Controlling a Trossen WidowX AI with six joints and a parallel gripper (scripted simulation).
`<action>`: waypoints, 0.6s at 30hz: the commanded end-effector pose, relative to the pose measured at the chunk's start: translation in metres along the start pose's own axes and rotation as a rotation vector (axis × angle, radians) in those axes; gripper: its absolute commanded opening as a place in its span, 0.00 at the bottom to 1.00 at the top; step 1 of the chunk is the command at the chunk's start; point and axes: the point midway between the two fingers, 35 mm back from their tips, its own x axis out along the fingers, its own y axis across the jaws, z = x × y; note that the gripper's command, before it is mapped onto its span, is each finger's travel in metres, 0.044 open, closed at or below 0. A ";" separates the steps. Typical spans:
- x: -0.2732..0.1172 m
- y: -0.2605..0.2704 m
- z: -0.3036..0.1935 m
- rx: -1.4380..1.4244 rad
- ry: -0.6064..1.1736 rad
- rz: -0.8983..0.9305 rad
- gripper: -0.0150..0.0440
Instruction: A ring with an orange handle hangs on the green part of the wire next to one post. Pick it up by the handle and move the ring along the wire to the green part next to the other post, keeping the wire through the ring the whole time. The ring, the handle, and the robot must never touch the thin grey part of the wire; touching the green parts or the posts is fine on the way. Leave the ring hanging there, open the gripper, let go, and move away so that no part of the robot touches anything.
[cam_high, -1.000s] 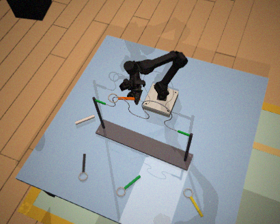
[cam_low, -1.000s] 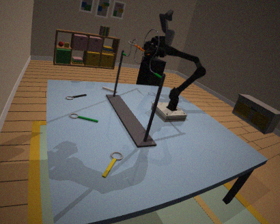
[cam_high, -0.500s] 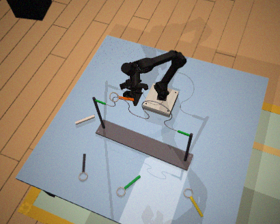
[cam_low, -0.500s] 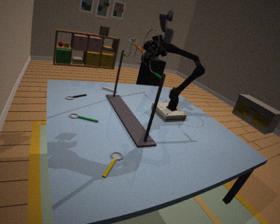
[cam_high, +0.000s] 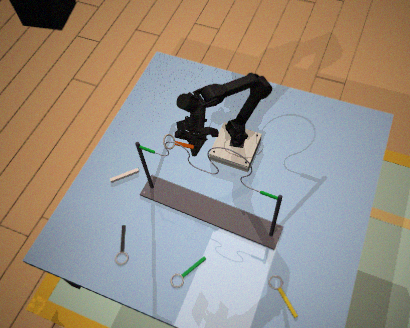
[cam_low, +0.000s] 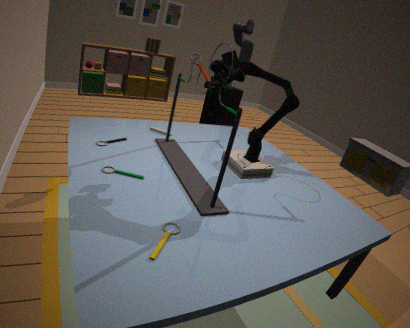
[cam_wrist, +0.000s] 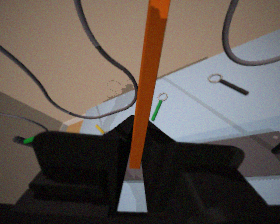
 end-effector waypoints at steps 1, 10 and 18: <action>0.001 -0.007 0.001 -0.088 0.004 -0.055 0.00; 0.000 -0.018 0.002 -0.247 0.001 -0.150 0.00; -0.002 -0.027 0.005 -0.389 -0.002 -0.234 0.00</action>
